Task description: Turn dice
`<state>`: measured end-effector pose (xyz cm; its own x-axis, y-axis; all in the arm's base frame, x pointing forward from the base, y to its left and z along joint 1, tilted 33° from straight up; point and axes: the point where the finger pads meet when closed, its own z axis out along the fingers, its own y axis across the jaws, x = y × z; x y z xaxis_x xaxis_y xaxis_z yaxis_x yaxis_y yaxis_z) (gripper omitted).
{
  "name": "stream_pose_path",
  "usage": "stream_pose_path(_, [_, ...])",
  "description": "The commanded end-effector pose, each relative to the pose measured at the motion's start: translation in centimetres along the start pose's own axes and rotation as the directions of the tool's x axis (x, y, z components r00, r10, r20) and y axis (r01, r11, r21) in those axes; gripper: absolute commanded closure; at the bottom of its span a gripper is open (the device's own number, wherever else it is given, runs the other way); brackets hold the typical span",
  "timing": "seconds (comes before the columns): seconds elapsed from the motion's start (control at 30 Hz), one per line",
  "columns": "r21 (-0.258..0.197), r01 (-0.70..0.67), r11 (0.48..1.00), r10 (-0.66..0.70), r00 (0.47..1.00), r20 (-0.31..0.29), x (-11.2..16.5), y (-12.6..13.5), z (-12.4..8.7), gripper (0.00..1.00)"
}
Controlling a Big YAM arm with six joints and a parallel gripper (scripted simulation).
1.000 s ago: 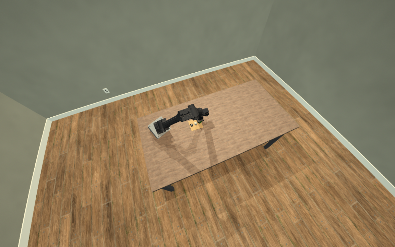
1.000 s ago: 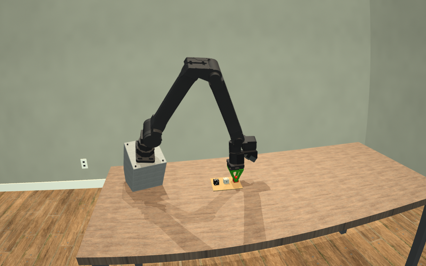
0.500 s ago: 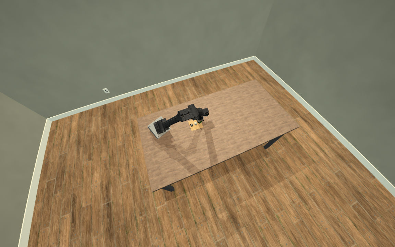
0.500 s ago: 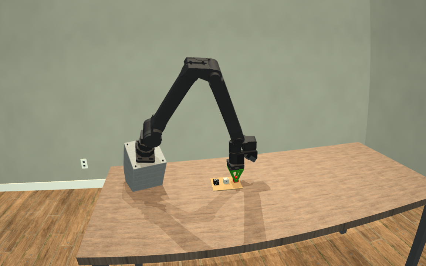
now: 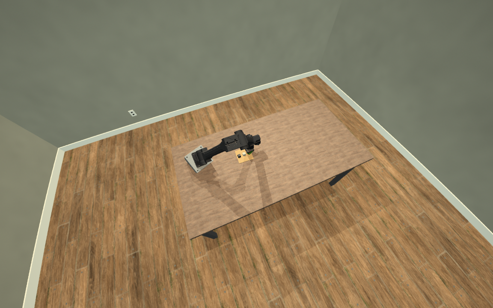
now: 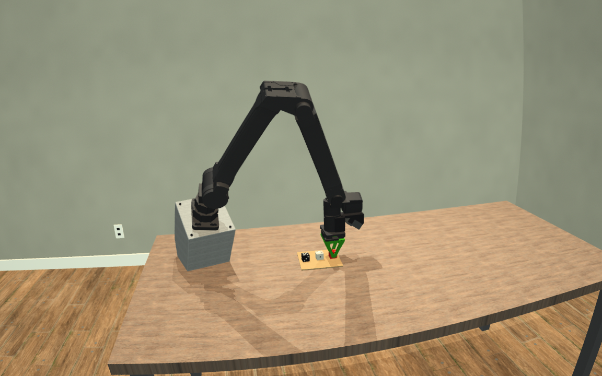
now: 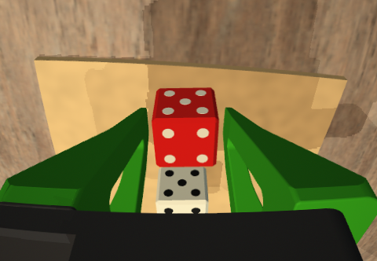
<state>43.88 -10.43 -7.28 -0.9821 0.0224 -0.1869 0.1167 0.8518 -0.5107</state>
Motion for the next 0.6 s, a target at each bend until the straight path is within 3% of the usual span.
stream_pose_path(0.0, [-0.001, -0.008, 1.000, 0.008, 1.000, 0.016, -1.2, -0.3, 0.4, 0.61])
stream_pose_path(0.43, [-0.002, -0.002, 1.000, 0.002, 1.000, 0.010, -1.0, -0.1, 0.2, 0.61])
stream_pose_path(0.57, [-0.007, -0.007, 1.000, 0.007, 0.999, 0.038, -1.6, 0.3, -2.1, 0.61])
